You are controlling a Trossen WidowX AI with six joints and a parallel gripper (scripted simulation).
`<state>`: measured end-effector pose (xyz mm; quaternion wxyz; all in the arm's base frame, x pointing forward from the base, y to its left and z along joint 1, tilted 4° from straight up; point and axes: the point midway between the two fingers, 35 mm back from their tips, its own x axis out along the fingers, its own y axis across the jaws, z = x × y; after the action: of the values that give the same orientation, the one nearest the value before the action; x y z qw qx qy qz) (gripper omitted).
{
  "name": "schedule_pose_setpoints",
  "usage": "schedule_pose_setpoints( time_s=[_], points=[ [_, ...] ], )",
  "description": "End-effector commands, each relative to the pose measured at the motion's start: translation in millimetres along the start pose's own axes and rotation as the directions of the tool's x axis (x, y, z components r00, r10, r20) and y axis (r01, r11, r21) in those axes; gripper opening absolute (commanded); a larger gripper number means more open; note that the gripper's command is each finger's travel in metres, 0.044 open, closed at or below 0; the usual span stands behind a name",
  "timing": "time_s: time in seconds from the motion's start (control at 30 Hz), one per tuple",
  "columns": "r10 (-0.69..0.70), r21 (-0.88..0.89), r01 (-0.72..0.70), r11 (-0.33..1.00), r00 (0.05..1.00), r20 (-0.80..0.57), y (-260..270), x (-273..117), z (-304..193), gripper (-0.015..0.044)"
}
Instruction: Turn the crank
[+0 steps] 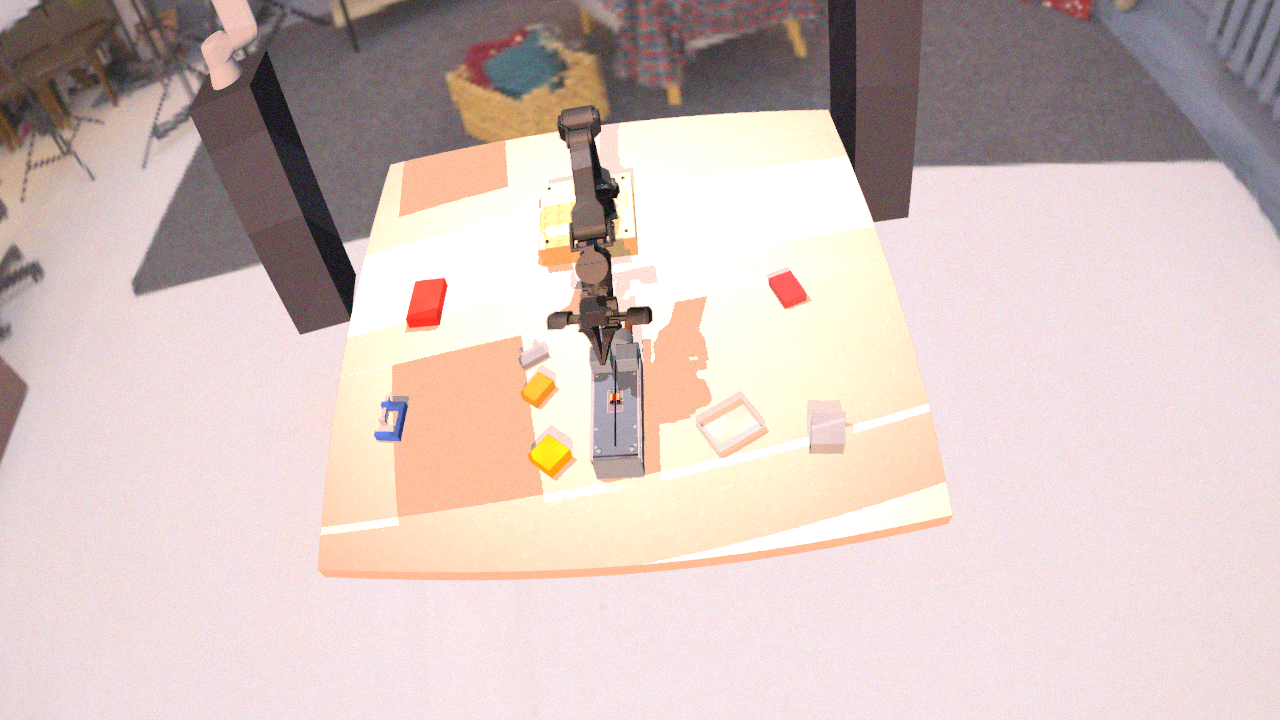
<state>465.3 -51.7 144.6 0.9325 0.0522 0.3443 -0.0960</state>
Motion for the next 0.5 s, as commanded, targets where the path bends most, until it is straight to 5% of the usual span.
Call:
schedule_pose_setpoints(
  time_s=[0.0,0.1,0.47],
  points=[
    [0.000,0.000,0.000,1.000,1.000,0.000,0.0,0.0,0.0,0.0000],
    [0.000,0.000,0.000,1.000,1.000,0.000,0.0,0.0,0.0,0.0000],
    [0.000,0.000,0.000,1.000,1.000,0.000,0.0,0.0,0.0,0.0289]
  ],
)
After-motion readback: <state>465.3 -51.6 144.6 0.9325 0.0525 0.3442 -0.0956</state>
